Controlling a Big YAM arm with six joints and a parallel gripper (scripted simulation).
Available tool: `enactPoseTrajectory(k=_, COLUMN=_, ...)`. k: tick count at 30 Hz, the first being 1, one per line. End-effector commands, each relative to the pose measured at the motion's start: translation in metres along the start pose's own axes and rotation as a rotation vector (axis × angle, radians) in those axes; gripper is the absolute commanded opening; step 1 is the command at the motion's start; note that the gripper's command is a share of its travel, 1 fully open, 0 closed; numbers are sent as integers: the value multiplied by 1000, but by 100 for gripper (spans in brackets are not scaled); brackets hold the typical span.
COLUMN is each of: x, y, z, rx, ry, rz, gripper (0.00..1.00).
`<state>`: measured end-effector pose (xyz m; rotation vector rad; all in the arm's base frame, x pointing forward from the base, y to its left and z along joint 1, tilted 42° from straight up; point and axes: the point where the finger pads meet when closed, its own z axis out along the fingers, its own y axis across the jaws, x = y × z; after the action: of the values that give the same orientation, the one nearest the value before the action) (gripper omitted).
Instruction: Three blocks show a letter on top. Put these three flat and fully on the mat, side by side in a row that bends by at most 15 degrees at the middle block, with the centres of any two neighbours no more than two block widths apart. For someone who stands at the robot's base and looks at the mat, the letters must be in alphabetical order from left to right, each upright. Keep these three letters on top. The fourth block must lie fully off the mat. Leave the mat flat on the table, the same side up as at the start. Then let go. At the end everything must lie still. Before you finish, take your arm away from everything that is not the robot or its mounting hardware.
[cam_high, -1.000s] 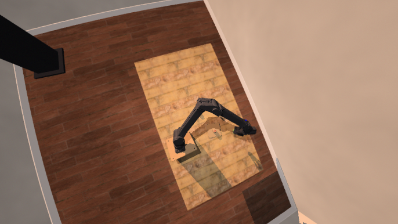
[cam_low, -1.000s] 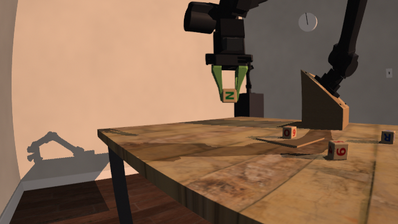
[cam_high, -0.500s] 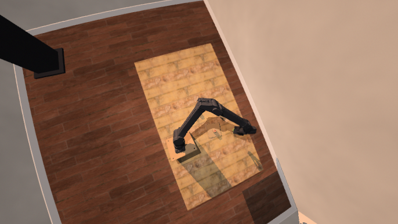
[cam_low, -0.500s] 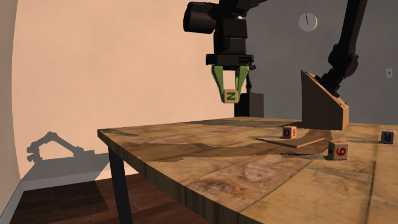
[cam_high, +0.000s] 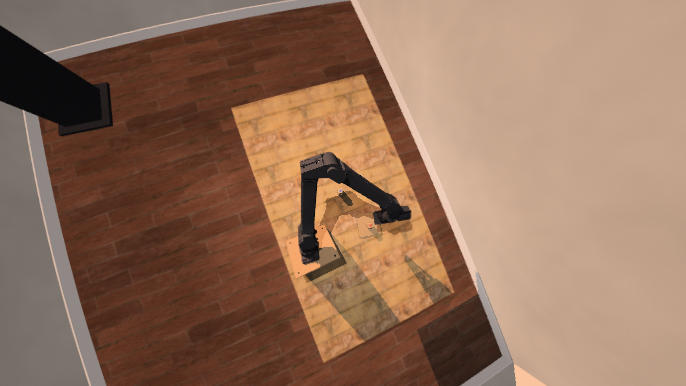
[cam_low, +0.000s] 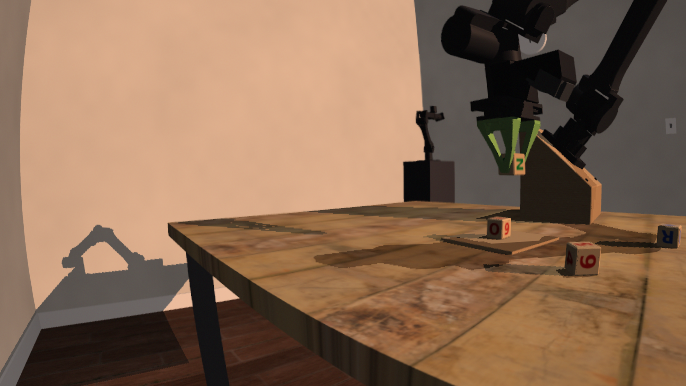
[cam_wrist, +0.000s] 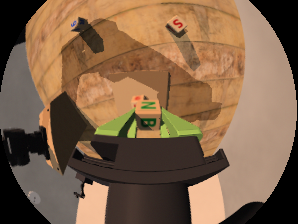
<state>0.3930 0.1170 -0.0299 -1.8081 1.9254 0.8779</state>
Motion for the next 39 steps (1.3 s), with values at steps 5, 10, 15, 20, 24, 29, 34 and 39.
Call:
enactPoseTrajectory(k=5, x=-9, y=31, z=-11, rx=60, ry=-7, rz=-238, gripper=26)
enactPoseTrajectory(k=10, x=-3, y=35, z=-2, rx=27, ry=-6, rz=-218, gripper=26)
enactPoseTrajectory(k=15, x=-9, y=33, z=-8, rx=45, ry=-5, rz=-234, gripper=26)
enactPoseTrajectory(k=20, x=-11, y=36, z=4, rx=25, ry=-4, rz=-233, gripper=26)
enactPoseTrajectory(k=24, x=-9, y=37, z=10, rx=16, ry=-5, rz=-218, gripper=26)
enactPoseTrajectory(k=29, x=-10, y=37, z=25, rx=16, ry=-5, rz=-218, gripper=26)
enactPoseTrajectory(k=34, x=-10, y=37, z=48, rx=15, ry=-6, rz=-218, gripper=26)
enactPoseTrajectory(k=39, x=-9, y=37, z=63, rx=15, ry=-5, rz=-218, gripper=26)
